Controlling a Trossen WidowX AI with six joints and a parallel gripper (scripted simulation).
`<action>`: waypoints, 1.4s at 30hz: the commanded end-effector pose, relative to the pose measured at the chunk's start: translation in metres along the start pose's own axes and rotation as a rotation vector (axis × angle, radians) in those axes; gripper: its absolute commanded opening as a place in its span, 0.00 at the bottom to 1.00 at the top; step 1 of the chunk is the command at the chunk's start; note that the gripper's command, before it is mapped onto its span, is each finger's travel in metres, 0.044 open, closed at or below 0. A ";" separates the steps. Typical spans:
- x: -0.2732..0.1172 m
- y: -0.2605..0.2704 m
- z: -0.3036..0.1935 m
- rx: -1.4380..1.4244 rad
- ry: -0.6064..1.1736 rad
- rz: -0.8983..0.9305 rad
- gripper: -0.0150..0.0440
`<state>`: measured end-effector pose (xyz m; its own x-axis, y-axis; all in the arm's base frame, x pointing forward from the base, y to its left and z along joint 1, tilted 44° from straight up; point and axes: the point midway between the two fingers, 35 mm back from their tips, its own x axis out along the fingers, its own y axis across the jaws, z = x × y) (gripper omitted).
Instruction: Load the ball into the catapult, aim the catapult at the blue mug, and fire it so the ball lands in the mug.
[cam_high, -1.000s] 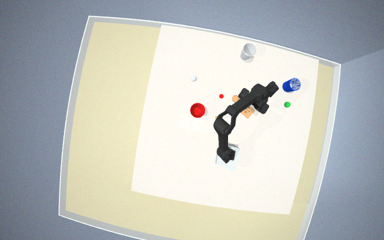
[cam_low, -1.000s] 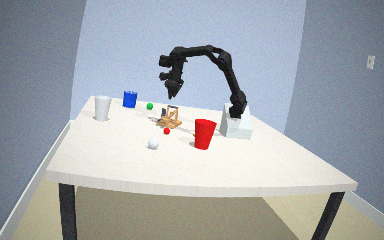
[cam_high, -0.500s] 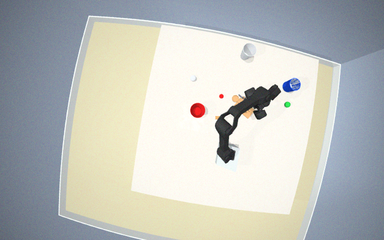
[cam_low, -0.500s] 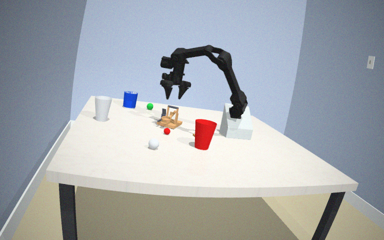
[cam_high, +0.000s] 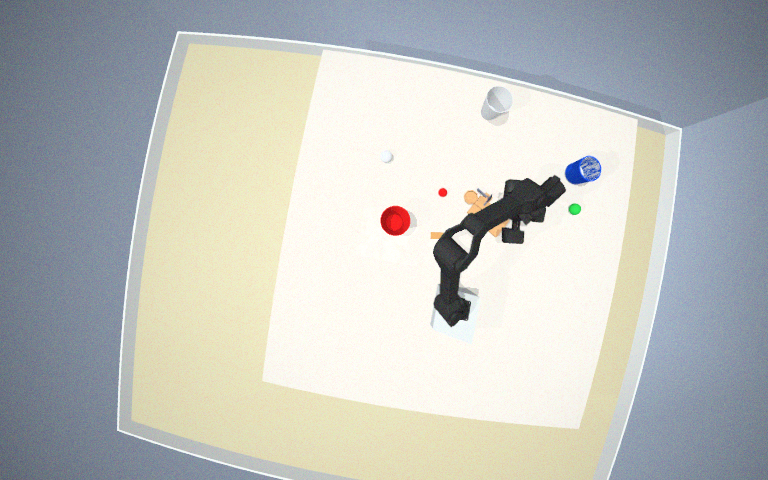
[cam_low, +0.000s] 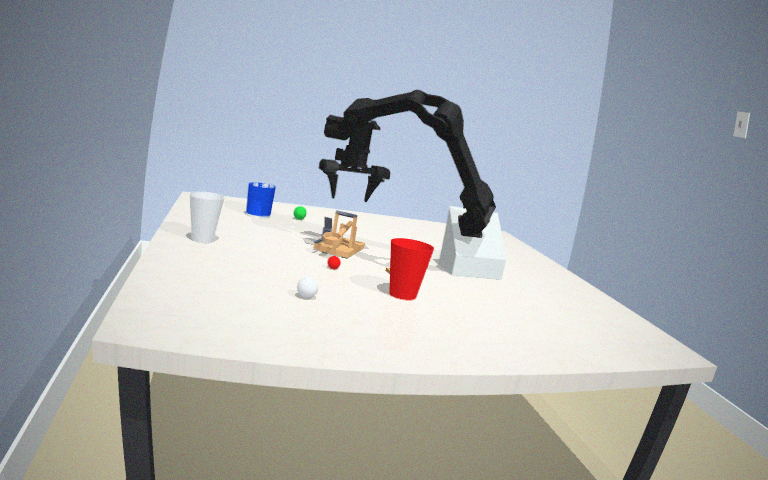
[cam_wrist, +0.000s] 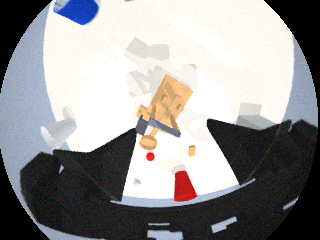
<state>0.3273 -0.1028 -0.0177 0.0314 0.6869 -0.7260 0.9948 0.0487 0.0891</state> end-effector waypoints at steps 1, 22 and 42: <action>0.002 -0.006 0.005 0.159 0.000 -0.004 1.00; 0.011 -0.018 0.015 0.629 0.000 -0.005 1.00; 0.072 -0.018 0.015 0.629 0.002 -0.005 1.00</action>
<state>0.3147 -0.0707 -0.0775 0.0291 0.6851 -0.7278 0.8647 -0.3825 -0.3255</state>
